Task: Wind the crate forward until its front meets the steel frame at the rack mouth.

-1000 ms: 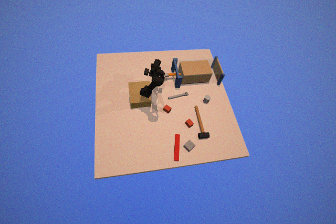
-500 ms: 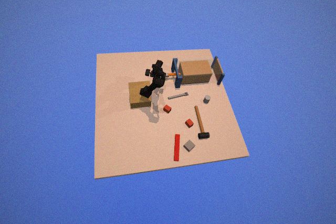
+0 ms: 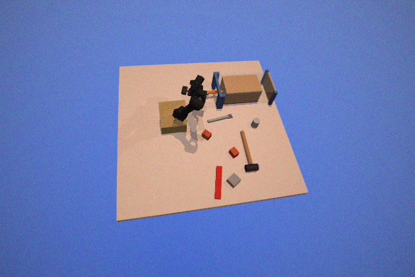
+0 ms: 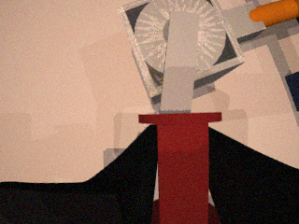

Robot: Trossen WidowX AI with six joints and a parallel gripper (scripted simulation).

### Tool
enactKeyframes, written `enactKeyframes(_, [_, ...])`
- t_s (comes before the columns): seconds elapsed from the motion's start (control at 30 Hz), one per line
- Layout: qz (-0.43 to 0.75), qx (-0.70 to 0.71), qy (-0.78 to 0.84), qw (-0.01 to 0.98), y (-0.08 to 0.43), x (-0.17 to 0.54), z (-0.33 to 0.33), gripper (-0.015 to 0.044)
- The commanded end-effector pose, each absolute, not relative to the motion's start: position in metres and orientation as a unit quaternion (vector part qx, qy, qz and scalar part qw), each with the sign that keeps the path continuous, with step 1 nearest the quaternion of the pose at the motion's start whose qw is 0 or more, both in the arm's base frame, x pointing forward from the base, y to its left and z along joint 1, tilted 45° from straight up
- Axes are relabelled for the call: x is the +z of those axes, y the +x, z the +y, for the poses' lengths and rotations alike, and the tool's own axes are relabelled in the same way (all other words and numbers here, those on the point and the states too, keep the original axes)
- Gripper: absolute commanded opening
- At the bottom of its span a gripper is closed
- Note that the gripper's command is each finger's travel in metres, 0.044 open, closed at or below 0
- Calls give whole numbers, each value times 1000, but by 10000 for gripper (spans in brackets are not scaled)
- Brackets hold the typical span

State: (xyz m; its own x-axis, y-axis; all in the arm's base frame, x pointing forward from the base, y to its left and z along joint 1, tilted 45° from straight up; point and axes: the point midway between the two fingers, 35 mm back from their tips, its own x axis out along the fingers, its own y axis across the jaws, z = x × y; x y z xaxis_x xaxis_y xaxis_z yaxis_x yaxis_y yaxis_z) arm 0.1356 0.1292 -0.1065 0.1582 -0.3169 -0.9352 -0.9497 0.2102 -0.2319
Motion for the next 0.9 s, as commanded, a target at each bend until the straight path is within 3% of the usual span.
enactKeyframes(0.0, [568, 287, -562, 529, 148, -103, 124, 0])
enactKeyframes(0.87, [568, 287, -562, 529, 174, -98, 122, 0])
